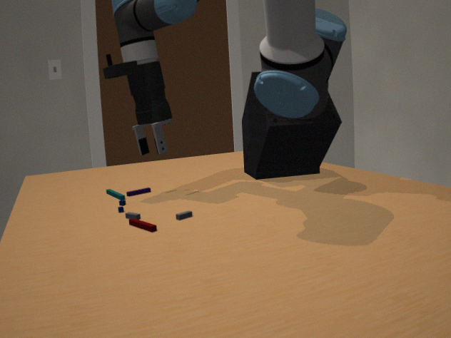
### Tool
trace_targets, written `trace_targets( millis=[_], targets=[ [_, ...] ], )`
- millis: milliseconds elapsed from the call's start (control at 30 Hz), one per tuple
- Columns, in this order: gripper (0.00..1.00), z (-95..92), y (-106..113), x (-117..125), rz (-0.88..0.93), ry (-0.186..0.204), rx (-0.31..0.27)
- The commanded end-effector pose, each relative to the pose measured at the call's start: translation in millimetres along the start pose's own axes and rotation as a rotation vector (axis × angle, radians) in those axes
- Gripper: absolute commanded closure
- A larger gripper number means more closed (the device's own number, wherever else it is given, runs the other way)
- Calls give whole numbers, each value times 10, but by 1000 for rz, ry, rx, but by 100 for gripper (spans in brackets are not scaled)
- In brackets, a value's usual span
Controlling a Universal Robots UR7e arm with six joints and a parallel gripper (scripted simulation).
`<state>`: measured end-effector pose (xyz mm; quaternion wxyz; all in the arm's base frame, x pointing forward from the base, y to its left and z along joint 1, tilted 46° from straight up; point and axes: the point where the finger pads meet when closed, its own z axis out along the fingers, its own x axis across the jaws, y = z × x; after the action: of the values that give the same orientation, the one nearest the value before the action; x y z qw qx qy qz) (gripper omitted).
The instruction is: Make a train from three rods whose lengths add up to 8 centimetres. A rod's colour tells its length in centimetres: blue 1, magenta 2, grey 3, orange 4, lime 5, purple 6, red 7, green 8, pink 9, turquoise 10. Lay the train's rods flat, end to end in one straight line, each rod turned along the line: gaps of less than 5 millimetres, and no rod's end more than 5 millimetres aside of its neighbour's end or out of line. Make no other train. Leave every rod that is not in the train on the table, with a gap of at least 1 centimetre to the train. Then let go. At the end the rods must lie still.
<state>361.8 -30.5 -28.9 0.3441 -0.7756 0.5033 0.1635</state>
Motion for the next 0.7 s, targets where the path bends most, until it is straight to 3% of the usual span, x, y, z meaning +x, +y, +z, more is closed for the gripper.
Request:
trace_targets(
  millis=[0,367,667],
  targets=[
    [0,183,-197,-298,-133,44,62],
    [0,356,-358,-617,-265,85,121],
    [0,385,-383,-676,-288,92,132]
  ],
)
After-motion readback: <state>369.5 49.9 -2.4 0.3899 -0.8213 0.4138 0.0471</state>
